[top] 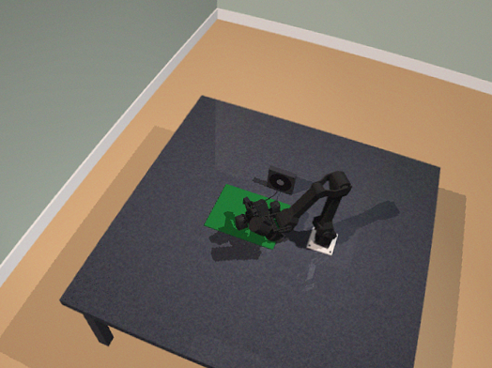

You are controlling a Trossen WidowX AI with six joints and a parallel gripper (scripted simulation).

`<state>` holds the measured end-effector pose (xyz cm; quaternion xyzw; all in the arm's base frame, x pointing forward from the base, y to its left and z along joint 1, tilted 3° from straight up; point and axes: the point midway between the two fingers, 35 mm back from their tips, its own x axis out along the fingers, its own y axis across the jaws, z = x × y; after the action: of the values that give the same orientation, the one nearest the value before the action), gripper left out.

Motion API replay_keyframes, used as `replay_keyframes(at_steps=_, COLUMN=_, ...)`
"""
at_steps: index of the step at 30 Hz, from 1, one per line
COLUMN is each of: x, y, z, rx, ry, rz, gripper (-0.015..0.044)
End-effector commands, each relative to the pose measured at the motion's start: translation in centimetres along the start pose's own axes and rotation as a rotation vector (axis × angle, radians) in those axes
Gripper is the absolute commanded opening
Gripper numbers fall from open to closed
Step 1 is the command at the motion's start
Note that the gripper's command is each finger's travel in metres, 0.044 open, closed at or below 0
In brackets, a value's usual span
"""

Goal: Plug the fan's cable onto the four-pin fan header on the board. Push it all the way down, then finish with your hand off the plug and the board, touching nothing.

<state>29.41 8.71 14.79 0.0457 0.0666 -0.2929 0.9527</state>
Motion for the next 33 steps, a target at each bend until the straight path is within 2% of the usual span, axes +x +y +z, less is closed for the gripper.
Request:
replay_keyframes(at_steps=1, x=-0.1, y=0.0, z=-0.4, rx=0.002, ry=-0.002, rz=-0.002, gripper=0.0000)
replay_keyframes(at_steps=33, x=-0.2, y=-0.1, z=-3.1, rx=0.001, ry=-0.002, rz=-0.002, gripper=0.0000)
